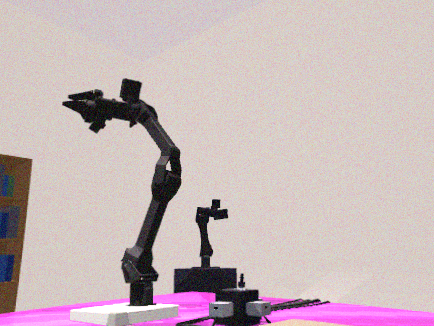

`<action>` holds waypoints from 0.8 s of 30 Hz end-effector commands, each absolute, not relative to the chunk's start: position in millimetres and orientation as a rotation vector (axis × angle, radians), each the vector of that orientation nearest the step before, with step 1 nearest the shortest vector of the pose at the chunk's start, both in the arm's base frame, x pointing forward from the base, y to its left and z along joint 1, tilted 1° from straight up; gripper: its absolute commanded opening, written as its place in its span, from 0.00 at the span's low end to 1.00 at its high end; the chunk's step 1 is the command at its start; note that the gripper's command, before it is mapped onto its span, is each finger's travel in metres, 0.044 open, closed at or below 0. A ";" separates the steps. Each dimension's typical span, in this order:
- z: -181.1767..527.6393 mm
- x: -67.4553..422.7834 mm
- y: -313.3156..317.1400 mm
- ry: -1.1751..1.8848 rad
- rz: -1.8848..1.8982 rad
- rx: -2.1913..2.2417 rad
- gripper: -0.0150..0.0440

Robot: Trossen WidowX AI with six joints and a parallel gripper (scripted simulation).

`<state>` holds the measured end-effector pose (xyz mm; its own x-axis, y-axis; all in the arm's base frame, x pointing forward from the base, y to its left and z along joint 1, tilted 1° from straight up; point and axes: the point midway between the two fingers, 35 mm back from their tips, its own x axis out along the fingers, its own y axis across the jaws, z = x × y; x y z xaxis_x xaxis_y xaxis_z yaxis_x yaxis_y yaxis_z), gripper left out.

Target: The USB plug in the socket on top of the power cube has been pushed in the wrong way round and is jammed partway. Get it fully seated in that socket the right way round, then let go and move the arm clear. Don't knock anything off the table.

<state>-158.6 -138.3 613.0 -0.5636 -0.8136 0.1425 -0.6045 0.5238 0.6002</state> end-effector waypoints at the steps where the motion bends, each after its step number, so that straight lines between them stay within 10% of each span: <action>1: 612.1 -158.8 -139.8 -2.356 -0.699 1.173 0.98; 24: 466.2 -16.6 -332.5 -1.488 -0.929 2.173 1.00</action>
<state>-44.1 -318.9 487.0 0.1546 -0.9537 -0.2579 -0.7336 -0.2857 0.6167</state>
